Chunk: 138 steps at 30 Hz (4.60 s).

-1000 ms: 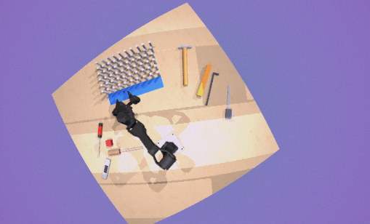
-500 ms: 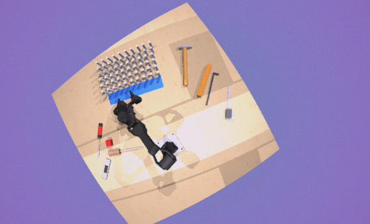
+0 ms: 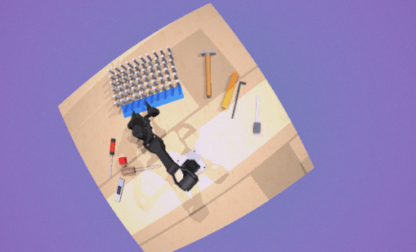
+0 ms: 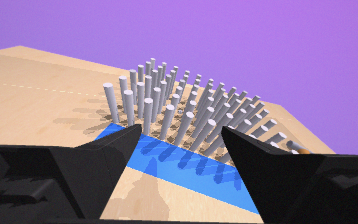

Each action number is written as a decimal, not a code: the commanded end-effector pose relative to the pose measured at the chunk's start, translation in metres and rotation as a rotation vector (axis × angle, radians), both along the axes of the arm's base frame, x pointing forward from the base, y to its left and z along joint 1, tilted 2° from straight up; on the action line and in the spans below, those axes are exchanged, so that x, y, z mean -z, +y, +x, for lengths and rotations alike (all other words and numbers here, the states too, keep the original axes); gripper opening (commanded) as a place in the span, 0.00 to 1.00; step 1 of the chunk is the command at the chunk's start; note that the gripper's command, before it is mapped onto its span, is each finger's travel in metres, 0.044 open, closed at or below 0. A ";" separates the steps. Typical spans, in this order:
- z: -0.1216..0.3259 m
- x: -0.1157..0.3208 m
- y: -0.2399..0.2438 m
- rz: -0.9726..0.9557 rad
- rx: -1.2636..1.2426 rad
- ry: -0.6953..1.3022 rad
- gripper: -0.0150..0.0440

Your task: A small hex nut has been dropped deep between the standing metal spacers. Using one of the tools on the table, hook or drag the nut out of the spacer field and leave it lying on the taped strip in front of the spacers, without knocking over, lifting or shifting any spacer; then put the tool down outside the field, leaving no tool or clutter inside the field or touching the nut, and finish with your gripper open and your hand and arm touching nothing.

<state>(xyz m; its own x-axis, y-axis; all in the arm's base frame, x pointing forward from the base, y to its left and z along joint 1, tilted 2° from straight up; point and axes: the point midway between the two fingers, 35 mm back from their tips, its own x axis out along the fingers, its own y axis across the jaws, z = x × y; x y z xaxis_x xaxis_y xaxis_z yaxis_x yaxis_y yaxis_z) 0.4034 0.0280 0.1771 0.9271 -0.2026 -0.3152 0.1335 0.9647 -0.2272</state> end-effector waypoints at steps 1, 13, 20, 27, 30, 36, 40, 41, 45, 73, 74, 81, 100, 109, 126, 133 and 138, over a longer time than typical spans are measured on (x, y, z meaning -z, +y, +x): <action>0.000 0.001 -0.001 0.002 0.007 0.002 1.00; -0.027 0.036 0.126 -0.842 -0.663 0.355 1.00; -0.059 0.049 0.176 -1.299 -1.033 0.443 1.00; -0.099 0.060 0.214 -1.767 -1.430 0.462 1.00; -0.119 0.064 0.227 -1.968 -1.608 0.446 1.00; -0.159 0.067 0.247 -2.359 -1.966 0.359 1.00; -0.186 0.067 0.256 -2.611 -2.209 0.251 1.00; -0.192 0.067 0.257 -2.672 -2.269 0.218 1.00; -0.219 0.065 0.262 -2.905 -2.515 0.048 1.00; -0.245 0.061 0.263 -3.123 -2.777 -0.202 1.00; -0.245 0.061 0.263 -3.123 -2.777 -0.202 1.00; -0.243 0.060 0.268 -2.885 -2.587 0.132 1.00; -0.232 0.058 0.290 -1.640 -1.526 0.856 1.00; -0.229 0.058 0.296 -1.265 -1.196 0.917 1.00; -0.225 0.058 0.304 -0.717 -0.709 0.930 1.00; -0.225 0.058 0.304 -0.717 -0.709 0.930 1.00; -0.225 0.058 0.304 -0.717 -0.709 0.930 1.00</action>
<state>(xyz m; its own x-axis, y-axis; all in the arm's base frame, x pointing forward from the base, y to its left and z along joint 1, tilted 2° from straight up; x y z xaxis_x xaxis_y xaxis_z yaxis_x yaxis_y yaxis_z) 0.1767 0.3316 0.1185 0.4013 -0.1539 -0.9029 -0.8336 0.3472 -0.4297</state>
